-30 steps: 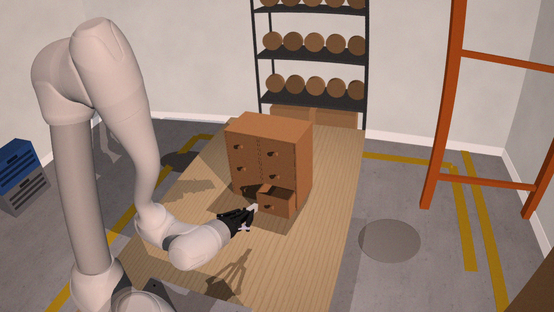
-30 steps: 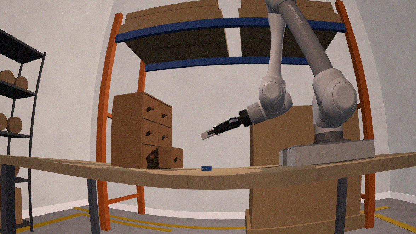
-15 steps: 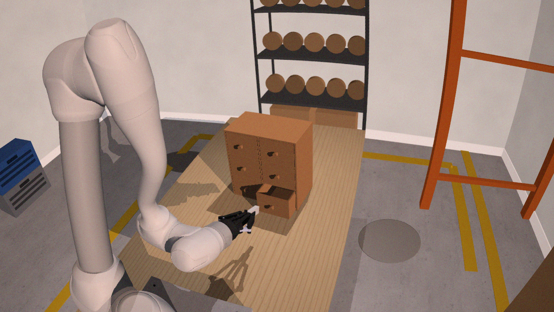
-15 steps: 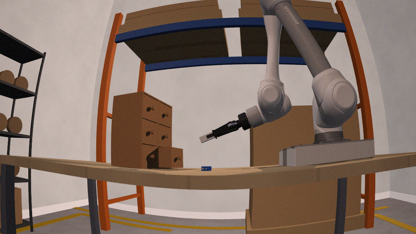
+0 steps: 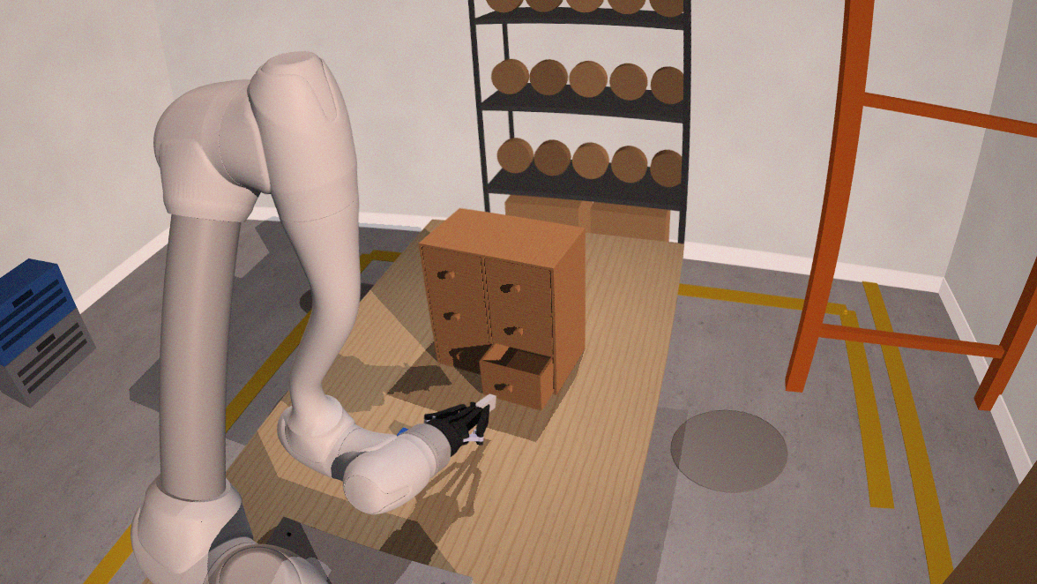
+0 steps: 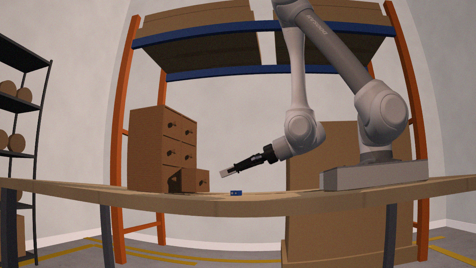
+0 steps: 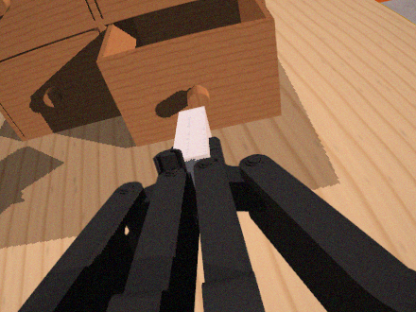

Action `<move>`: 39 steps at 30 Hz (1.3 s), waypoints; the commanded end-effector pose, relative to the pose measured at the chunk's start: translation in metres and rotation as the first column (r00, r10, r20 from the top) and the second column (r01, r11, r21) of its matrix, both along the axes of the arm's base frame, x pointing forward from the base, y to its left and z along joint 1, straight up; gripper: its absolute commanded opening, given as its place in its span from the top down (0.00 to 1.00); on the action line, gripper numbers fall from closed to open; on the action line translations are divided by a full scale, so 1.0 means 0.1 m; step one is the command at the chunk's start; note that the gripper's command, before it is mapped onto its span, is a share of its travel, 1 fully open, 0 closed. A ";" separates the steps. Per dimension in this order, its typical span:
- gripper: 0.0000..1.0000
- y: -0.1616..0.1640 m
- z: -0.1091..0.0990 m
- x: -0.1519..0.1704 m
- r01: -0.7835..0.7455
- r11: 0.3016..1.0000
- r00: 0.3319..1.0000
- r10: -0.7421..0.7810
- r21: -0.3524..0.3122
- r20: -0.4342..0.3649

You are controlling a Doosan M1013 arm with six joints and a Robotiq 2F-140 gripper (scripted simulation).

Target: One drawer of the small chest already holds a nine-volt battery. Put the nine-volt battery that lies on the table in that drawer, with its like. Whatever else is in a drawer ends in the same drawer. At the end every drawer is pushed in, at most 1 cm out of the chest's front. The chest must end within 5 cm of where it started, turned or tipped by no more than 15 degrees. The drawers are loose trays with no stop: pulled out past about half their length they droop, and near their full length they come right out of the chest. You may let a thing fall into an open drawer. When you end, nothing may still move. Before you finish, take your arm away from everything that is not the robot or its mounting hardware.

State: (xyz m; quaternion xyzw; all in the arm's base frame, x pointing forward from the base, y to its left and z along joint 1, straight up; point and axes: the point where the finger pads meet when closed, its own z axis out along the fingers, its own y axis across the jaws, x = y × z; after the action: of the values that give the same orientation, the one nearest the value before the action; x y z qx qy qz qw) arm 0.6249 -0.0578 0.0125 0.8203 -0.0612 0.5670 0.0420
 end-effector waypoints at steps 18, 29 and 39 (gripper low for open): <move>1.00 -0.04 -0.26 0.20 0.003 1.000 1.000 -0.003 -0.001 0.006; 1.00 -0.04 -0.26 0.20 0.003 1.000 1.000 -0.003 -0.001 0.006; 1.00 -0.05 -0.26 0.22 0.003 1.000 1.000 -0.003 -0.001 0.006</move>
State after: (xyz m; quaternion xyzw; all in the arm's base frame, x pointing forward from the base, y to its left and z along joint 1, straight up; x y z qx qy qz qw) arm 0.6441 -0.0607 -0.0143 0.8196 -0.0611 0.5681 0.0421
